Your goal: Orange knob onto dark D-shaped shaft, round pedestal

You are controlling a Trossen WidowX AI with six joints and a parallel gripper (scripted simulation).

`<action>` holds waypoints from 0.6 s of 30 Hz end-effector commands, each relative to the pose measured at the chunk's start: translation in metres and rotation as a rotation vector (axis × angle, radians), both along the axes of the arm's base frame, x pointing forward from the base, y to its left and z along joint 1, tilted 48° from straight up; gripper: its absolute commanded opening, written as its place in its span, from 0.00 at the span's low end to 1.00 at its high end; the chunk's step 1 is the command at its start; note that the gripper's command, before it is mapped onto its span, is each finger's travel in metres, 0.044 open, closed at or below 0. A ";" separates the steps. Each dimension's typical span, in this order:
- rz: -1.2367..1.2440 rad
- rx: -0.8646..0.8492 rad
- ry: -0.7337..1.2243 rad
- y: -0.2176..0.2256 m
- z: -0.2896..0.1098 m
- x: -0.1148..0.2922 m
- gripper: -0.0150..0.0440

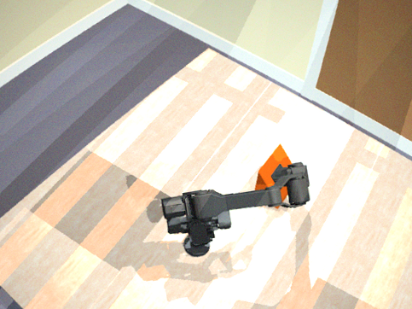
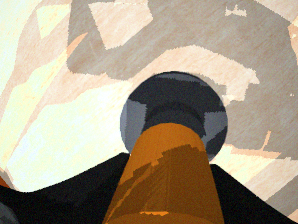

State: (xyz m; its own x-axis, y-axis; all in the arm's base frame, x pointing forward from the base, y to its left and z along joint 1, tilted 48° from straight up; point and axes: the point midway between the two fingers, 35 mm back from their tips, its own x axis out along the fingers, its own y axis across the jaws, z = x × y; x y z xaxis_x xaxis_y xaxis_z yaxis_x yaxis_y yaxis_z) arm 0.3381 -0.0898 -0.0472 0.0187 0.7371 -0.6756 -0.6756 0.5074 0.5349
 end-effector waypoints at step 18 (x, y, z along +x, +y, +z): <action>0.060 -0.005 -0.074 0.000 -0.003 0.001 0.25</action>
State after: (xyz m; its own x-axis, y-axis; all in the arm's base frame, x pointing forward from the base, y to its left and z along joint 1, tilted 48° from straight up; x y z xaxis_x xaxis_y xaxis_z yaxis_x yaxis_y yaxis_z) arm 0.3388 -0.0899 -0.0508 0.0228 0.7343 -0.6785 -0.7385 0.4699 0.4837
